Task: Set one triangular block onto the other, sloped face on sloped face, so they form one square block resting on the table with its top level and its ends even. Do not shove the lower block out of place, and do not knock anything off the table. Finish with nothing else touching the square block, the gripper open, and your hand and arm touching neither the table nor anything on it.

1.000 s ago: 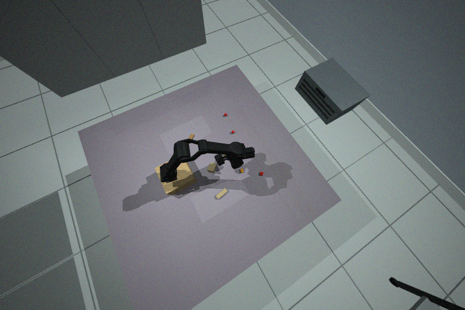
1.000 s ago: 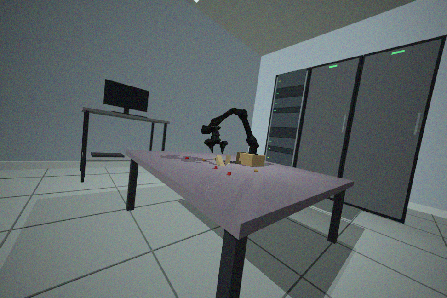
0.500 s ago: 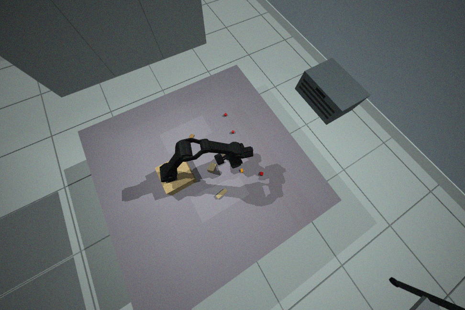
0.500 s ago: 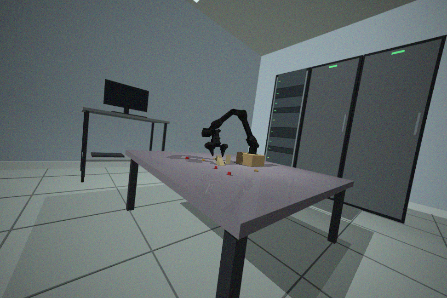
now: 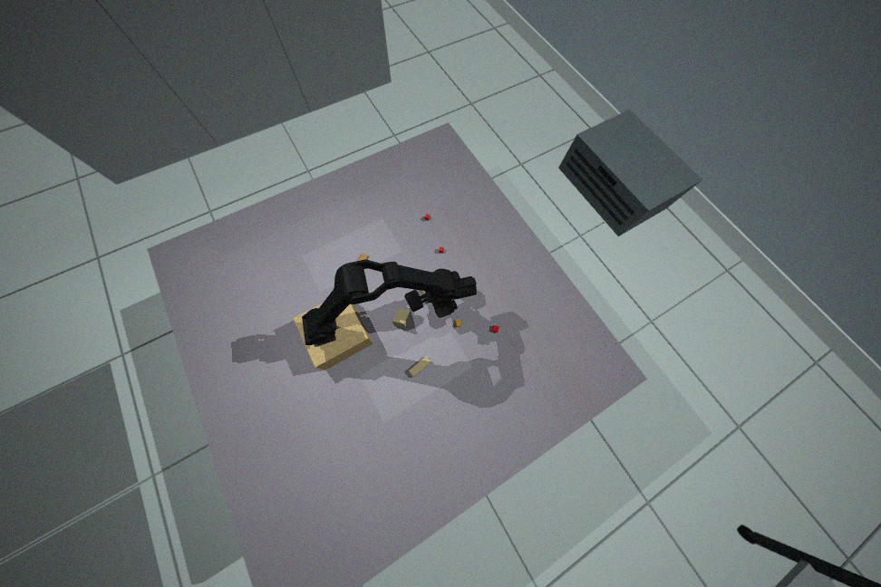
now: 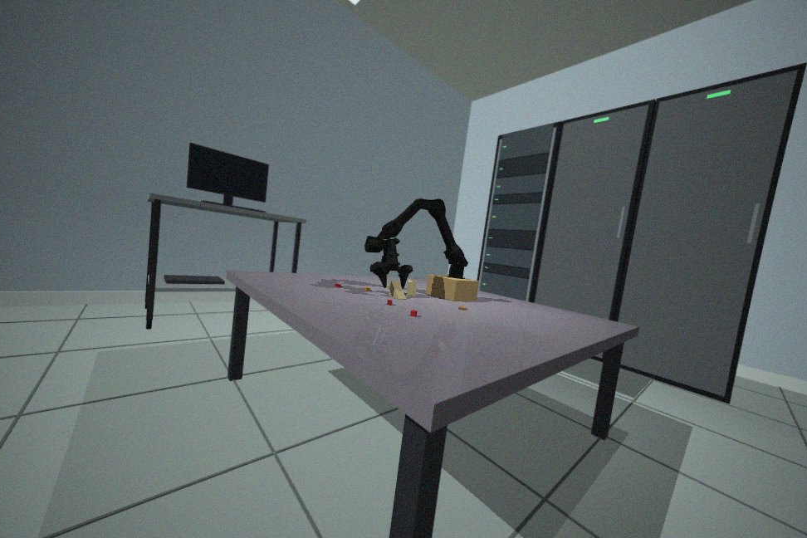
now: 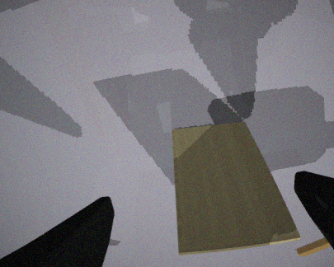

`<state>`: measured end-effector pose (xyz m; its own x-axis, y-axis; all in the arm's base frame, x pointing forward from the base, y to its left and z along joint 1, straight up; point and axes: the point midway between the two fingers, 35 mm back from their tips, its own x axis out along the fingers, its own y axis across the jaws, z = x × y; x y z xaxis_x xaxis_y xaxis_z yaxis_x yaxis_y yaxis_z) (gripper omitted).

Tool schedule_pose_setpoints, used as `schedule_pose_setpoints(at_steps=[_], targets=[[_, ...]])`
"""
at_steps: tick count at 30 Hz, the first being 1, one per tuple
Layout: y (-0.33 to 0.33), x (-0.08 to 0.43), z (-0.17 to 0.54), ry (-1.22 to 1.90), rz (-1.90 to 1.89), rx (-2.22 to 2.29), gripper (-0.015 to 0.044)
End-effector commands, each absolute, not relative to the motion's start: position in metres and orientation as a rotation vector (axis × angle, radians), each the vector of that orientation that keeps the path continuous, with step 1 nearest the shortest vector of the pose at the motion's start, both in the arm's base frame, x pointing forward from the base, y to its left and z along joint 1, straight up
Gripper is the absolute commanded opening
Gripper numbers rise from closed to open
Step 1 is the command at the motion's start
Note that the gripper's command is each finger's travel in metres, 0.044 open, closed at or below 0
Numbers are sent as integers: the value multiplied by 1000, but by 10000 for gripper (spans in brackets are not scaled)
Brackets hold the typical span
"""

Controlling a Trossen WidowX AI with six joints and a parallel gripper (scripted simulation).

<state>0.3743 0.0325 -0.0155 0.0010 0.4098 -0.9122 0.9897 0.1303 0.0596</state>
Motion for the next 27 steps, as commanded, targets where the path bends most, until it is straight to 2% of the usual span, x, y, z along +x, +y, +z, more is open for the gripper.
schedule_pose_setpoints(at_steps=[1, 16, 25, 27], targets=[[37, 369, -28, 1567, -866, 1415, 440], [45, 366, -43, 1567, -869, 1418, 440], [45, 366, -43, 1567, -869, 1418, 204], [45, 366, -43, 1567, -869, 1418, 190]])
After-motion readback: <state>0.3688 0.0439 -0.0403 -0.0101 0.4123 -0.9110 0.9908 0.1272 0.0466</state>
